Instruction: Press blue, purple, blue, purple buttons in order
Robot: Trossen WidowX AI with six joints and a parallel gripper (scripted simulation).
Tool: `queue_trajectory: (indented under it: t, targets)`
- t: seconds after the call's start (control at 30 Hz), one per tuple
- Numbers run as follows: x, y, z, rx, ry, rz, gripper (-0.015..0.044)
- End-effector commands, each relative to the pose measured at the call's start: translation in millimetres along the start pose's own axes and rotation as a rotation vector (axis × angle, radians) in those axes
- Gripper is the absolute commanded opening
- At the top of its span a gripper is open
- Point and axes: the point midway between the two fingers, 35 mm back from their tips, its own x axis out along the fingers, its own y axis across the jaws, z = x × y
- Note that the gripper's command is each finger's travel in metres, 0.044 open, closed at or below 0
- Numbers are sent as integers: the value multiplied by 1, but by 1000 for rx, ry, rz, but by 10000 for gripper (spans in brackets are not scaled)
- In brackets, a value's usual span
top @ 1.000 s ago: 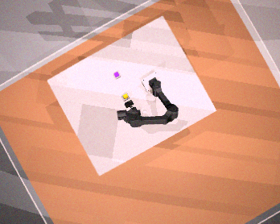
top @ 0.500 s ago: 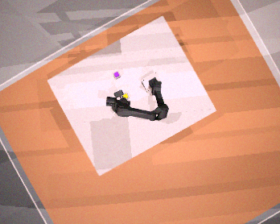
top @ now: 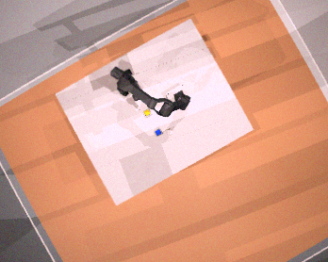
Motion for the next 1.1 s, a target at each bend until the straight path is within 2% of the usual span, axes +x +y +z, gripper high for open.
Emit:
queue_trajectory:
  t: [0.0,0.2,0.37,1.07]
  targets:
    - [7,-27,-13,-19,6,11,20]
    - [10,-27,-13,-19,6,11,20]
    - [67,-26,-13,-20,5,12,20]
    - [93,-26,-13,-21,4,13,20]
